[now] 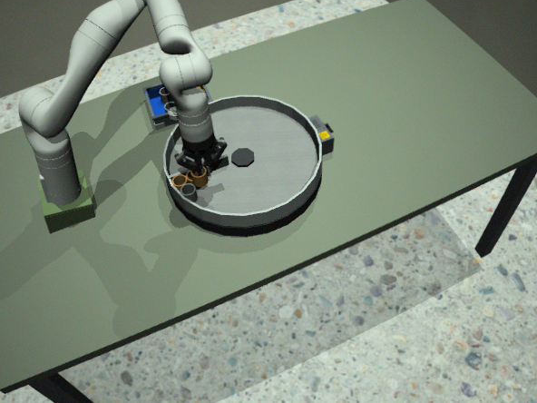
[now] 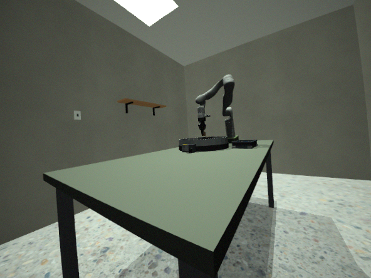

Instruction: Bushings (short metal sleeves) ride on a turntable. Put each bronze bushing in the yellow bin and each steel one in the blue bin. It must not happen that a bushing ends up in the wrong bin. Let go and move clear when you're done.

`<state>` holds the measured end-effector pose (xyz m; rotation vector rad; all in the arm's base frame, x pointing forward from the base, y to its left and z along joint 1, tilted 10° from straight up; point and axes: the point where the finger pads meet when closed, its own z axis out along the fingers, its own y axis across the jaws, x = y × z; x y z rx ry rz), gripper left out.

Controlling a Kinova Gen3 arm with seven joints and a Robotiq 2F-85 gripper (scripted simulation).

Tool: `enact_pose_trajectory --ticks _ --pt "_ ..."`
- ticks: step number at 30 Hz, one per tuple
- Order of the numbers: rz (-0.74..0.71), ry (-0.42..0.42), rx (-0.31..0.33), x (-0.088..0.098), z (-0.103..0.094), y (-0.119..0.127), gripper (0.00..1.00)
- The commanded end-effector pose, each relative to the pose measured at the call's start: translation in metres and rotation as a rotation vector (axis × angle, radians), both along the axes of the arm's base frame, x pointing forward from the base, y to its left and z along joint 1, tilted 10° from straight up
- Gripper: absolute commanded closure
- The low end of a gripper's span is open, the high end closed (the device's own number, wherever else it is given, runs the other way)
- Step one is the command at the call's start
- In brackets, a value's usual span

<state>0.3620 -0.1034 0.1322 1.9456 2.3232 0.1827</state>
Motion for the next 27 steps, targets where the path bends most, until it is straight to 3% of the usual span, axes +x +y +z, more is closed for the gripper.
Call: enact_pose_trajectory --ticks 1,13,23,26,27 --pt "0.002 -0.007 0.000 0.000 0.010 0.000 1.00" --pt "0.002 -0.007 0.000 -0.004 0.038 -0.001 1.00" --pt "0.002 -0.007 0.000 -0.004 0.038 -0.001 1.00" --pt "0.001 -0.007 0.000 -0.003 0.039 0.032 1.00" --pt "0.001 -0.007 0.000 -0.003 0.039 0.032 1.00"
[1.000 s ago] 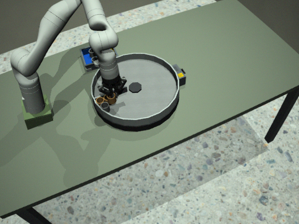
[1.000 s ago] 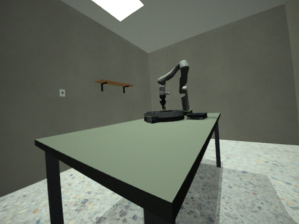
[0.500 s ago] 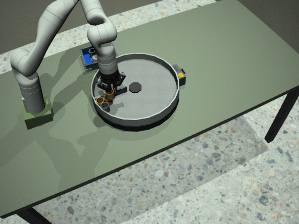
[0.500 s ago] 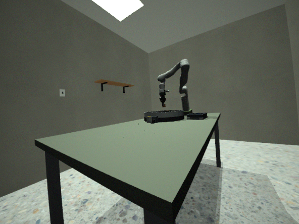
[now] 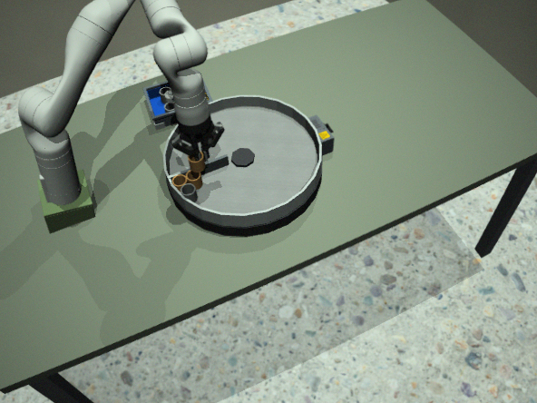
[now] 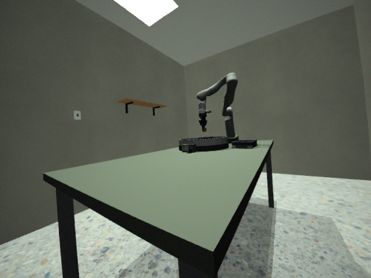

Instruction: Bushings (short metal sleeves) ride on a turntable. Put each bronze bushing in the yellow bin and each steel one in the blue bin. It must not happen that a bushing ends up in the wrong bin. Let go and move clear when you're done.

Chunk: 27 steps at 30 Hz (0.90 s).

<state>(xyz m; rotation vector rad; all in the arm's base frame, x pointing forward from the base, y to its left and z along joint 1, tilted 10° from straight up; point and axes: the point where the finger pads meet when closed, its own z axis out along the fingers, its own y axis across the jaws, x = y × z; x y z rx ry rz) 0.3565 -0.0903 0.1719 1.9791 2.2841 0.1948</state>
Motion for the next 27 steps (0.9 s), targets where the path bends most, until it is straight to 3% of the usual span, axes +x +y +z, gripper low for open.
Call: enact_pose_trajectory --ticks 1,3,6,11,14,16,18,21,24,27 --pt "0.035 0.004 -0.004 0.002 -0.001 0.019 1.00" --pt "0.035 0.004 -0.004 0.003 0.000 0.040 1.00" --pt "0.035 0.004 -0.004 0.003 0.000 0.040 1.00" --pt "0.035 0.004 -0.004 0.005 0.002 0.095 1.00" --pt "0.035 0.004 -0.004 0.005 0.002 0.095 1.00" --pt "0.035 0.004 -0.004 0.005 0.002 0.117 1.00" --pt "0.035 0.004 -0.004 0.005 0.002 0.117 1.00" --pt "0.035 0.004 -0.004 0.006 0.003 0.150 1.00" --pt "0.035 0.004 -0.004 0.006 0.003 0.150 1.00" --pt "0.035 0.004 -0.004 0.007 0.004 0.183 1.00"
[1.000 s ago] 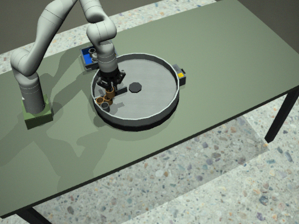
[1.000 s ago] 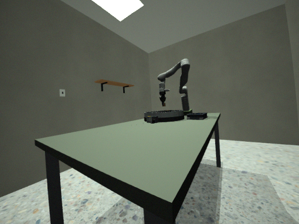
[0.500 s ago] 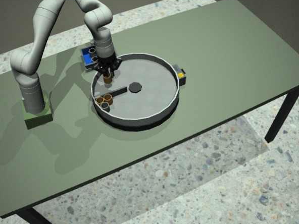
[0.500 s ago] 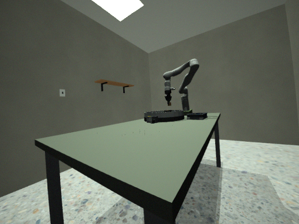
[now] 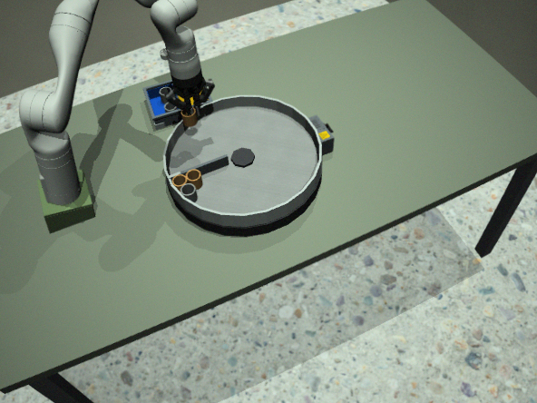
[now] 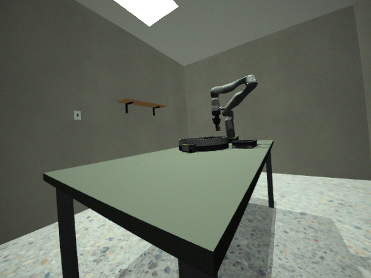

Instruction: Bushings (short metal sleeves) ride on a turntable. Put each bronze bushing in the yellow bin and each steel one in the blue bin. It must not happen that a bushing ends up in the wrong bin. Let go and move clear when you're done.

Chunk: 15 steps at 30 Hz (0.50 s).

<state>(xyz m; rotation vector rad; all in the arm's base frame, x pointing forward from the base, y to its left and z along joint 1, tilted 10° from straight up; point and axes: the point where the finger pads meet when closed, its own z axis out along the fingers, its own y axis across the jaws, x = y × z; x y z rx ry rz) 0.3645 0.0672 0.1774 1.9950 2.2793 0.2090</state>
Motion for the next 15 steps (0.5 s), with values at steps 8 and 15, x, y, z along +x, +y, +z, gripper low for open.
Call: enact_pose_trajectory --ticks 8,15 --pt "0.044 0.003 -0.017 0.001 0.000 0.058 1.00" --pt "0.044 0.003 -0.017 0.002 0.001 0.102 1.00"
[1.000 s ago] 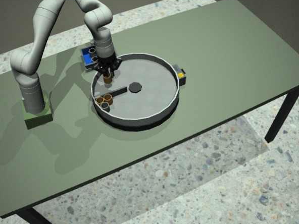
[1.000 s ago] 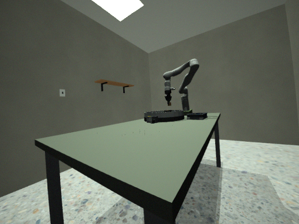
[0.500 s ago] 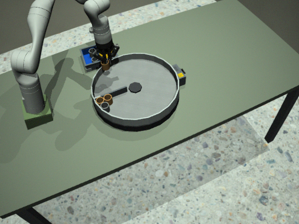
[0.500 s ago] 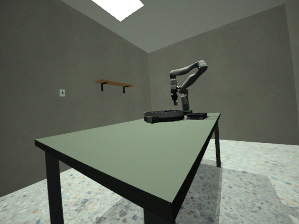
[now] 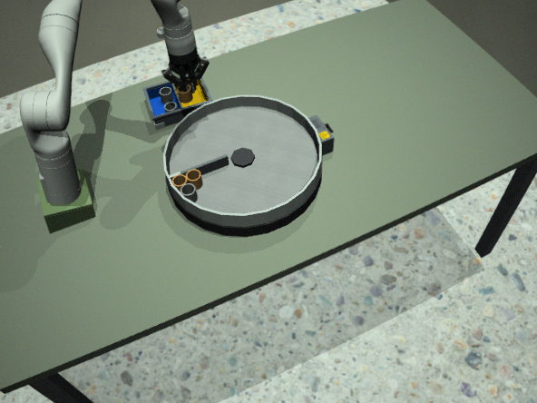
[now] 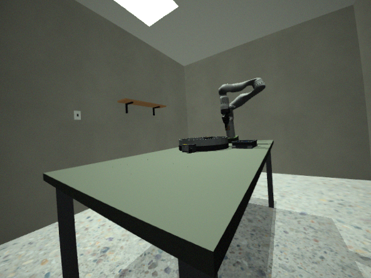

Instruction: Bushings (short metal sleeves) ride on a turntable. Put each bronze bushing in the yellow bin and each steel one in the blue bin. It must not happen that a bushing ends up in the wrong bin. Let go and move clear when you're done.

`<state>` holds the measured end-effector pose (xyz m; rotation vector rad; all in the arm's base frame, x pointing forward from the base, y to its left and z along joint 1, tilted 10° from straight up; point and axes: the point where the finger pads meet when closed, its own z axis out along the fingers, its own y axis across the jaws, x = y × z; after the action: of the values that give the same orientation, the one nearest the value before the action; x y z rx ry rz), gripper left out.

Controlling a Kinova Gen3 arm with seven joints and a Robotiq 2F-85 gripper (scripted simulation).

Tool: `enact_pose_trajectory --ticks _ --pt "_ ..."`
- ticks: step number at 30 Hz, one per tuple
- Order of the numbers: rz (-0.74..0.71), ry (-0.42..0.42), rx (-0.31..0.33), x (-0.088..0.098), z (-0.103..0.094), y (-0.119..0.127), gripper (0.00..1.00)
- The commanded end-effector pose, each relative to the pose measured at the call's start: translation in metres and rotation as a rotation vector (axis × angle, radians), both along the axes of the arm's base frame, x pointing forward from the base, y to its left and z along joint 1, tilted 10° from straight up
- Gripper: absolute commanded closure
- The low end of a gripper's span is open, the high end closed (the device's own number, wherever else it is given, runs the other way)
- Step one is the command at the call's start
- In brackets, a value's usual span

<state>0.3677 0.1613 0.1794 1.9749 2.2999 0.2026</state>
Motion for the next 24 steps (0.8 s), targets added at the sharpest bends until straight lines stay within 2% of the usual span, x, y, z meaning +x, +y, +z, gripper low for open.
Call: enact_pose_trajectory --ticks 1,5,10,15,18,23,24 --pt "0.025 -0.001 -0.013 -0.001 -0.001 0.018 1.00" --pt "0.025 -0.001 -0.013 0.000 0.001 0.062 1.00" --pt "0.025 -0.001 -0.013 0.000 0.001 0.062 1.00" --pt "0.026 -0.001 -0.013 0.002 0.002 0.117 1.00" --pt "0.026 -0.001 -0.013 0.002 0.002 0.117 1.00" --pt "0.026 -0.001 -0.013 0.004 0.004 0.171 1.00" --pt "0.026 -0.001 -0.013 0.004 0.004 0.171 1.00"
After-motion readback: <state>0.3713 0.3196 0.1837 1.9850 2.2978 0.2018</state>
